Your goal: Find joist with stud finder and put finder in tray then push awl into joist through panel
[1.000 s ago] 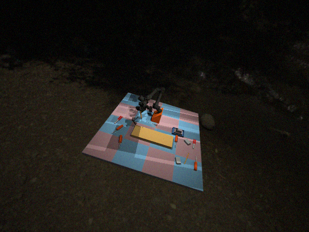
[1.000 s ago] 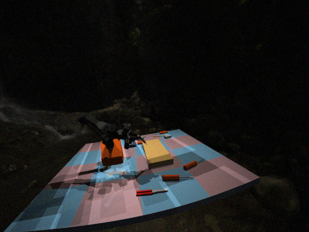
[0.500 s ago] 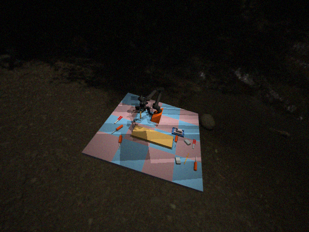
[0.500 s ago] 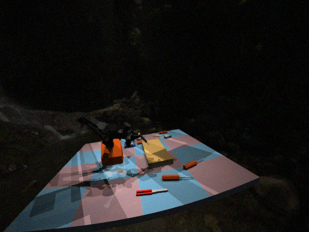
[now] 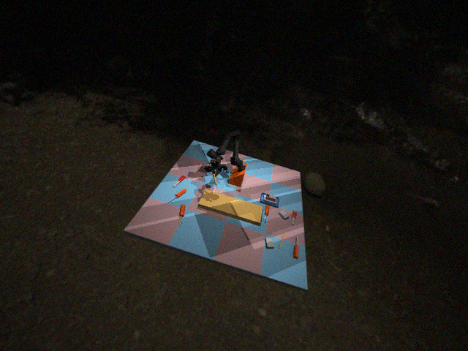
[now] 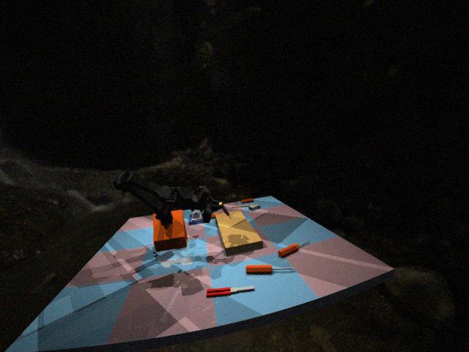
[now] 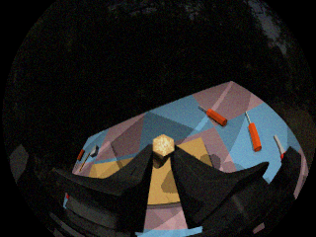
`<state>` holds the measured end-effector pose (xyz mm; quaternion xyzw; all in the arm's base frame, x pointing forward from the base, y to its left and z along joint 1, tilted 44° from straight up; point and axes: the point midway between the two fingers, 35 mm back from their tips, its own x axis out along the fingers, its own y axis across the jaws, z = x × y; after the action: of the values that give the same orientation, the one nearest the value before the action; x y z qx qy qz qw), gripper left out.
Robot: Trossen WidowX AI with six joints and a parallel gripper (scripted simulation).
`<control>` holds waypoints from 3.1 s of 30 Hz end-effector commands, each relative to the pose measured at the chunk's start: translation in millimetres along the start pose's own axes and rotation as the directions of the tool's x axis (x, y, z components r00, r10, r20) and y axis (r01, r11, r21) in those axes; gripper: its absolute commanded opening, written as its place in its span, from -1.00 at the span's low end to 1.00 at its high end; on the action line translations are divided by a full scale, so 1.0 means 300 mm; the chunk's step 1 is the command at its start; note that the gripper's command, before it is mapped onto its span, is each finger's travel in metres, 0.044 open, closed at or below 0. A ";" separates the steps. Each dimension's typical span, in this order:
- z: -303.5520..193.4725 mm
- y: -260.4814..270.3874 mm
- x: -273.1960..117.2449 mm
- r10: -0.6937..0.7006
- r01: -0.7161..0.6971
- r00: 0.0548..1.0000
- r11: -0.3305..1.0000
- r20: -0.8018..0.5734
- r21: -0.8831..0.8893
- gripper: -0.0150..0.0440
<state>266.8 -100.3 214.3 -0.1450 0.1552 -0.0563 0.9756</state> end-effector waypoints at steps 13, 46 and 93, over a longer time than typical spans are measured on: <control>-0.038 0.100 0.182 0.042 -0.032 0.987 0.997 -0.157 0.065 -0.49; -0.195 0.498 0.454 -0.052 0.030 0.906 0.998 -0.421 -0.059 -0.49; -0.439 1.018 0.428 -0.294 0.154 0.904 0.902 -0.311 -0.404 -0.49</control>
<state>366.0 136.9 -31.8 -0.3295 0.3248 -0.1633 0.8714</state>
